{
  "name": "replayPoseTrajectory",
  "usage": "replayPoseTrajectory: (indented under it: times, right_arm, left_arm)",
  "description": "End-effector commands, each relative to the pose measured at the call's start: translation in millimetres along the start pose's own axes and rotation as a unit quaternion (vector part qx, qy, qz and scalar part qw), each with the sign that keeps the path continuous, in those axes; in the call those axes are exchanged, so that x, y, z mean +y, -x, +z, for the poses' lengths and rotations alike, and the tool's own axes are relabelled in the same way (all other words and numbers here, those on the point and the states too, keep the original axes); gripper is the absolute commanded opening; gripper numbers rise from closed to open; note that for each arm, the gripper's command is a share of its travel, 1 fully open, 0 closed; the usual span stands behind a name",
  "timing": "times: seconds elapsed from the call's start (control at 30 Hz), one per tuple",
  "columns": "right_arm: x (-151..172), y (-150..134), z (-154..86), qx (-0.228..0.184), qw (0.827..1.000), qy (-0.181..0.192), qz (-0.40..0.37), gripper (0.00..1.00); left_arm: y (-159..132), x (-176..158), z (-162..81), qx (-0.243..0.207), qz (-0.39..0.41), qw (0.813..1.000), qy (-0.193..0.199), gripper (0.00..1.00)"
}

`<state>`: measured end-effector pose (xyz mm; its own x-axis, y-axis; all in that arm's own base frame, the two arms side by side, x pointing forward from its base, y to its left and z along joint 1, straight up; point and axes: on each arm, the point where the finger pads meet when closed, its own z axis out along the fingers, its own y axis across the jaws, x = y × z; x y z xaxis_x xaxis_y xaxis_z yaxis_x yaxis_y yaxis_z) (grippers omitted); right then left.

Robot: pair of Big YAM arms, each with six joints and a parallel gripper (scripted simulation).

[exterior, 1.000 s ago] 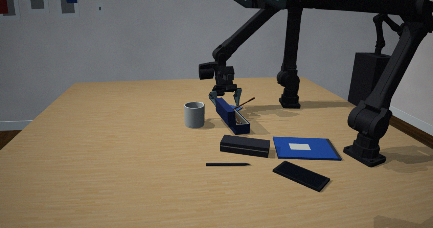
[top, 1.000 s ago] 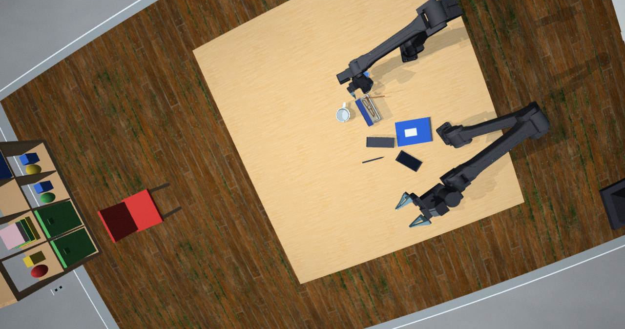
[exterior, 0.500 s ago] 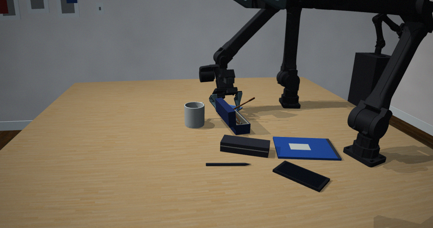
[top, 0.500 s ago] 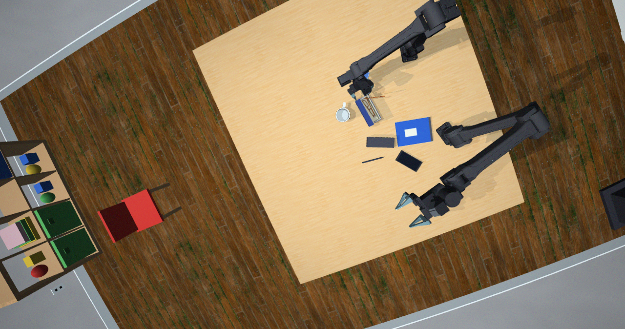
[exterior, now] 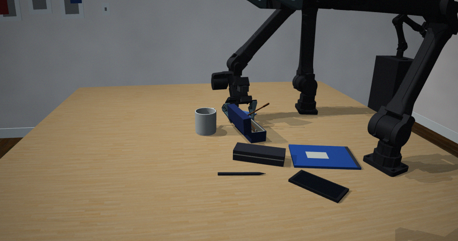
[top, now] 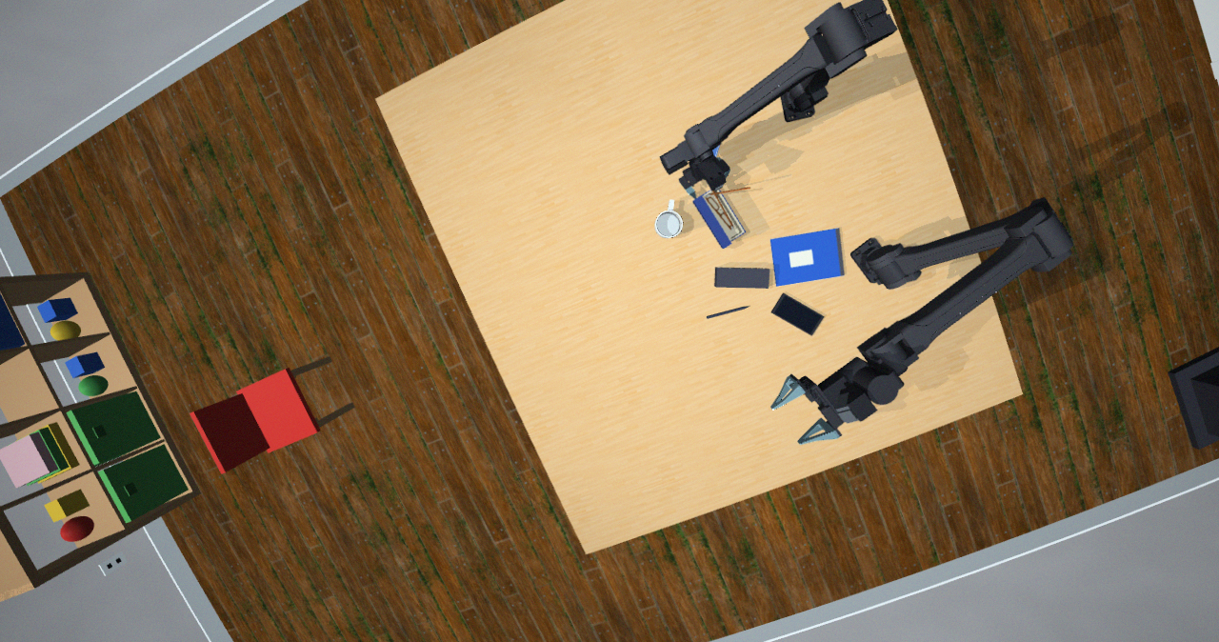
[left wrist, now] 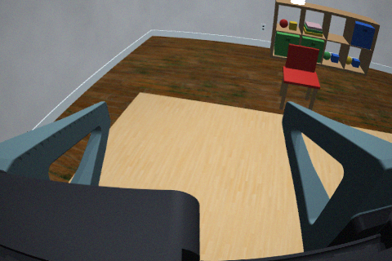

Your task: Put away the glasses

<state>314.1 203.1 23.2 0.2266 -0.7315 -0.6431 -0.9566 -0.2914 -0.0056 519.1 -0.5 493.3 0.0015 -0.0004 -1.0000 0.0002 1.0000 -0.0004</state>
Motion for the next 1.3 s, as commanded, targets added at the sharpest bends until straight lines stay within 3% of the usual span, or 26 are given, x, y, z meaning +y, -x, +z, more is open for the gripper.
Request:
replayPoseTrajectory:
  times: [0.0, 0.2, 0.23, 1.13, 1.17, 1.27]
  right_arm:
    - [-3, 3, 9, -0.001, 1.0, 0.002, 0.004, 0.96]
    - [-11, 10, 7, 0.0, 1.0, -0.01, -0.007, 0.96]
    - [-10, 11, 6, 0.0, 1.0, -0.012, -0.008, 0.57]
    - [2, -5, 6, 0.003, 1.0, -0.001, 0.024, 0.57]
    - [3, -6, 6, 0.003, 1.0, 0.0, 0.025, 0.57]
    - [3, -6, 7, 0.003, 1.0, 0.001, 0.026, 0.57]
  left_arm:
    - [30, -4, 1, -0.025, -0.003, 1.0, -0.003, 1.0]
    - [30, -4, 1, -0.025, -0.003, 1.0, -0.003, 1.0]
    - [30, -4, 1, -0.025, -0.003, 1.0, -0.003, 1.0]
    - [30, -4, 1, -0.025, -0.003, 1.0, -0.003, 1.0]
    - [30, -4, 1, -0.025, -0.003, 1.0, -0.003, 0.0]
    - [30, -4, 1, -0.025, -0.003, 1.0, -0.003, 0.0]
